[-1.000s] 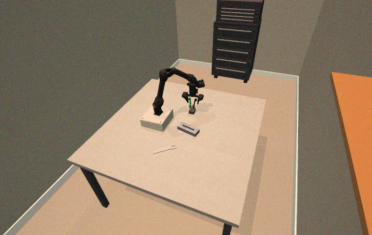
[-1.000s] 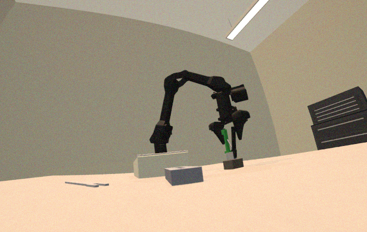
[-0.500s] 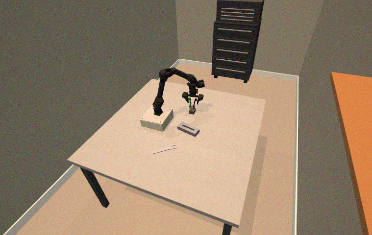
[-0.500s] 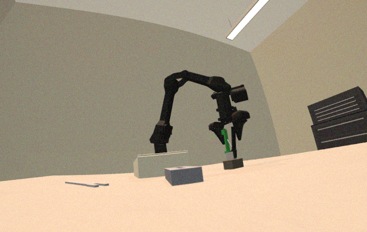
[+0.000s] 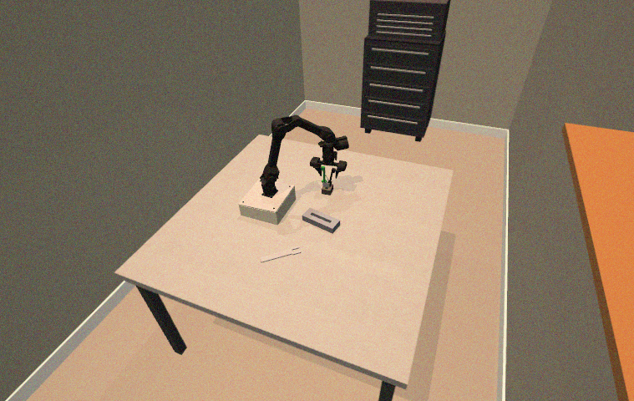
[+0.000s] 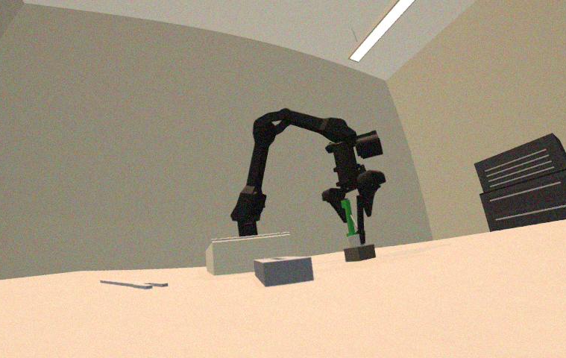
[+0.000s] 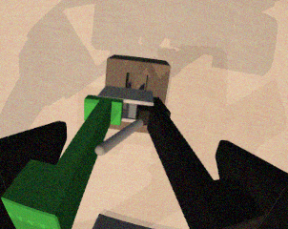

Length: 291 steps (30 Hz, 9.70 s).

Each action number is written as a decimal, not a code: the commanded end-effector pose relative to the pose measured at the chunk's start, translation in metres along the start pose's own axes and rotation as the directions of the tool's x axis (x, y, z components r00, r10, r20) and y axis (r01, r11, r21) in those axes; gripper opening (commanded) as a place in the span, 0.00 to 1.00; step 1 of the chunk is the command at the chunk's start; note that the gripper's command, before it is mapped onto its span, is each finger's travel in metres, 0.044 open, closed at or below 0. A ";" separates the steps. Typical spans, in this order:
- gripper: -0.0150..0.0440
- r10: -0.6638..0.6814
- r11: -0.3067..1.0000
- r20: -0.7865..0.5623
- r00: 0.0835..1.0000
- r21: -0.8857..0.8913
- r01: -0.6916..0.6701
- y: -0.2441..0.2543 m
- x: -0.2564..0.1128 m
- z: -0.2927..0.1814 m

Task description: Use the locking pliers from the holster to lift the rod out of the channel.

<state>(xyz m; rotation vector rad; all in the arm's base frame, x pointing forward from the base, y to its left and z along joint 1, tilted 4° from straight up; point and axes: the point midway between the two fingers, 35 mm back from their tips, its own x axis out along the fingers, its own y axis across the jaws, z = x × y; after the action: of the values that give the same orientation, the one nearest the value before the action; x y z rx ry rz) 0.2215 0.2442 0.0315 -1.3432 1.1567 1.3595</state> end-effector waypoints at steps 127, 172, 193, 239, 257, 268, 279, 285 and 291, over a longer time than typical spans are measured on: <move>0.80 -0.021 0.827 -0.015 1.000 0.562 0.025 -0.032 -0.042 -0.081; 0.80 -0.014 0.446 -0.028 1.000 0.894 0.032 -0.044 -0.043 -0.153; 0.80 -0.009 0.222 -0.034 0.999 0.974 0.035 -0.043 -0.043 -0.187; 0.80 0.005 -0.254 -0.039 0.999 0.966 0.039 -0.031 -0.043 -0.253; 0.80 -0.001 -0.282 -0.014 1.000 0.959 0.013 -0.031 -0.046 -0.256; 0.80 -0.001 -0.282 -0.014 1.000 0.959 0.013 -0.032 -0.046 -0.255; 0.80 -0.001 -0.282 -0.014 1.000 0.959 0.013 -0.034 -0.045 -0.255; 0.80 -0.001 -0.282 -0.014 1.000 0.959 0.013 -0.034 -0.045 -0.255; 0.80 -0.001 -0.282 -0.014 1.000 0.959 0.013 -0.033 -0.042 -0.255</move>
<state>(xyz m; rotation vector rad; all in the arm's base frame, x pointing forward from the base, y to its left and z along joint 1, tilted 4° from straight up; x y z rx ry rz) 0.3016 0.0001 0.0782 0.0436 1.5977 -0.1090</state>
